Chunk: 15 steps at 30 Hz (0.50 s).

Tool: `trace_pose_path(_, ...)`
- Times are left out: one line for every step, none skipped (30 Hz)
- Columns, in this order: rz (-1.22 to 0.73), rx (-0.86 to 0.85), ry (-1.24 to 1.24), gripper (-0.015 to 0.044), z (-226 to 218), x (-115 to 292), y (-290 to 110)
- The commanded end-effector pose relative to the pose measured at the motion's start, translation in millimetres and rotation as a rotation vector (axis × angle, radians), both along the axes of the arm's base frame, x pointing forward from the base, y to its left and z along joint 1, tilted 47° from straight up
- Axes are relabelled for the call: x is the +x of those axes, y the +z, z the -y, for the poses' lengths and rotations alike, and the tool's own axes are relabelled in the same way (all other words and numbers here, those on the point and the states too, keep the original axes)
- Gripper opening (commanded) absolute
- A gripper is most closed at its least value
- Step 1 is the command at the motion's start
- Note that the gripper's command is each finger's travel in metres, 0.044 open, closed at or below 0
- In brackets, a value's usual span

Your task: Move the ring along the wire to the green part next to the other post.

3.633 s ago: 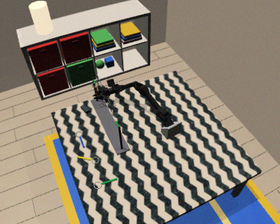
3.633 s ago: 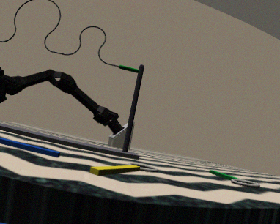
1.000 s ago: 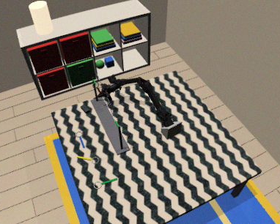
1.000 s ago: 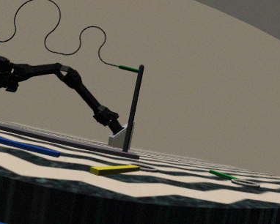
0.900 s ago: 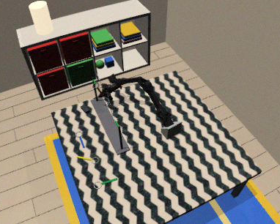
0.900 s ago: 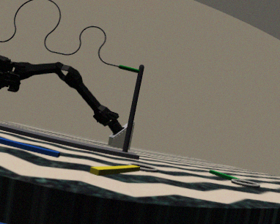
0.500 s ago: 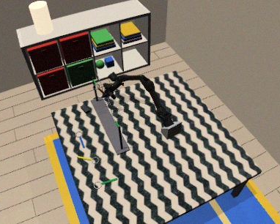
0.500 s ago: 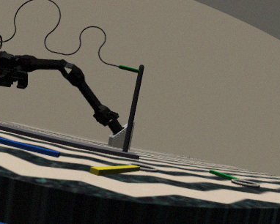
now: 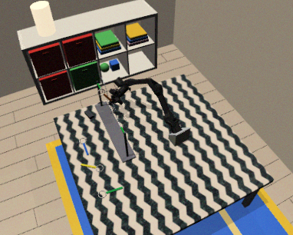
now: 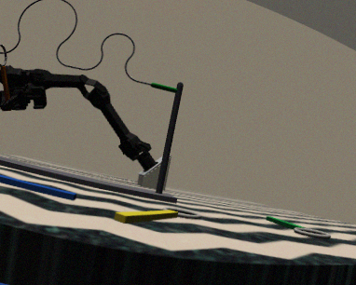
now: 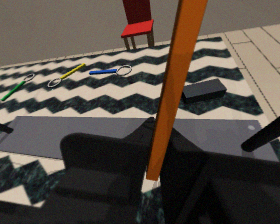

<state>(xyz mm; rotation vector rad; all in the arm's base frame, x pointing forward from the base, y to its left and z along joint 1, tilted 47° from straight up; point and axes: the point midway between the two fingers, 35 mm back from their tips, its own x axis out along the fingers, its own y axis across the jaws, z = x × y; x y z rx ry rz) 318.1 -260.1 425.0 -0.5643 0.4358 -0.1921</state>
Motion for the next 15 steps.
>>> trace_pose_path(0.012,0.065,0.016,-0.0150,-15,-1,-2)
trace_pose_path(0.013,0.086,0.019,-0.0150,-18,-1,-4)
trace_pose_path(0.013,0.109,0.021,-0.0150,-21,0,-5)
trace_pose_path(0.014,0.131,0.023,-0.0150,-24,0,-7)
trace_pose_path(0.015,0.153,0.025,-0.0150,-27,0,-9)
trace_pose_path(0.016,0.175,0.027,-0.0150,-30,0,-10)
trace_pose_path(0.016,0.198,0.030,-0.0150,-33,1,-12)
trace_pose_path(0.017,0.222,0.032,-0.0150,-37,1,-13)
trace_pose_path(0.018,0.246,0.034,-0.0150,-40,1,-14)
trace_pose_path(0.019,0.270,0.037,-0.0150,-43,1,-16)
trace_pose_path(0.019,0.286,0.038,-0.0150,-46,1,-17)
trace_pose_path(0.020,0.303,0.040,-0.0150,-48,2,-17)
trace_pose_path(0.021,0.325,0.042,-0.0150,-51,2,-18)
trace_pose_path(0.022,0.350,0.045,-0.0150,-55,2,-19)
trace_pose_path(0.023,0.375,0.047,-0.0150,-59,2,-20)
